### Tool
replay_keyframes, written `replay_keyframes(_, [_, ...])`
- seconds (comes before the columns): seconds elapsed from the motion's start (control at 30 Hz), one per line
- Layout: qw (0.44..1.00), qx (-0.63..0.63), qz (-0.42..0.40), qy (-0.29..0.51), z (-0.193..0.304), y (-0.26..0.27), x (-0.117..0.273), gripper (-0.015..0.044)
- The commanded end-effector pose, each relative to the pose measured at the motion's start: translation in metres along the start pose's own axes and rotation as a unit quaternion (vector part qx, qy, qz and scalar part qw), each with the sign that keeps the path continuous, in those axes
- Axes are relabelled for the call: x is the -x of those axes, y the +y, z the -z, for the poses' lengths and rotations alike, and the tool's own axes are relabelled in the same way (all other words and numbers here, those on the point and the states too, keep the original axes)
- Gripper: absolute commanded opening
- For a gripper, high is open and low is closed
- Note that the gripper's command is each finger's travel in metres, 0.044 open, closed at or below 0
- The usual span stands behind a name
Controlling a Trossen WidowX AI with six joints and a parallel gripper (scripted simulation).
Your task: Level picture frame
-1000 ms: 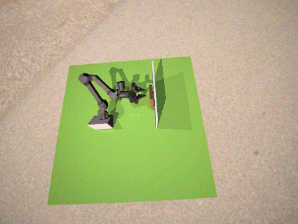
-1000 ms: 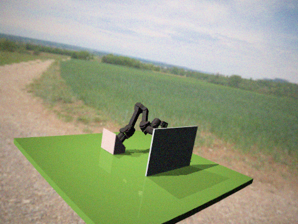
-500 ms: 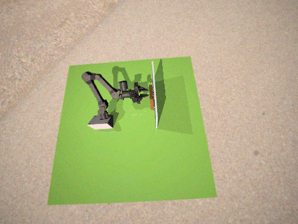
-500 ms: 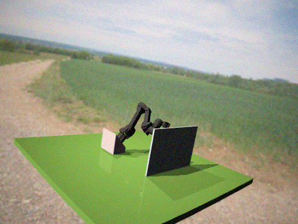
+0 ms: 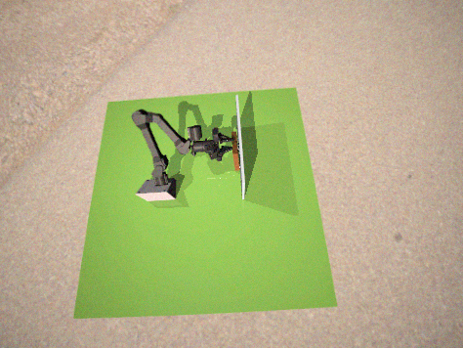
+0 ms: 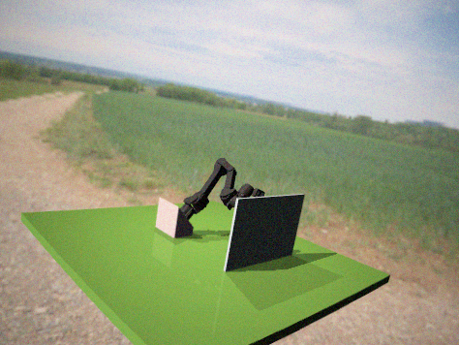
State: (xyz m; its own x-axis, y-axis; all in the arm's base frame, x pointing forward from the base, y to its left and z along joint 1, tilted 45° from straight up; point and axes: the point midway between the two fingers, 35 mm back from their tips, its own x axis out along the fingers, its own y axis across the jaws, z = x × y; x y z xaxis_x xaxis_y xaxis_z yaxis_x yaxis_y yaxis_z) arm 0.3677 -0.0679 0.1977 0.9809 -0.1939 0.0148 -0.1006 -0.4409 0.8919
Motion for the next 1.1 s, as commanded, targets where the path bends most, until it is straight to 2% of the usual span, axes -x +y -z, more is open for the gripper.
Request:
replay_keyframes(0.0, [1.0, -0.002, 0.0, 0.002, 0.0006, -0.0002, -0.0015, 0.026])
replay_keyframes(0.97, [1.0, -0.002, 0.0, 0.002, 0.001, -0.0001, -0.0017, 0.026])
replay_keyframes(1.07, [1.0, -0.002, 0.0, 0.002, 0.001, -0.0001, -0.0017, 0.0181])
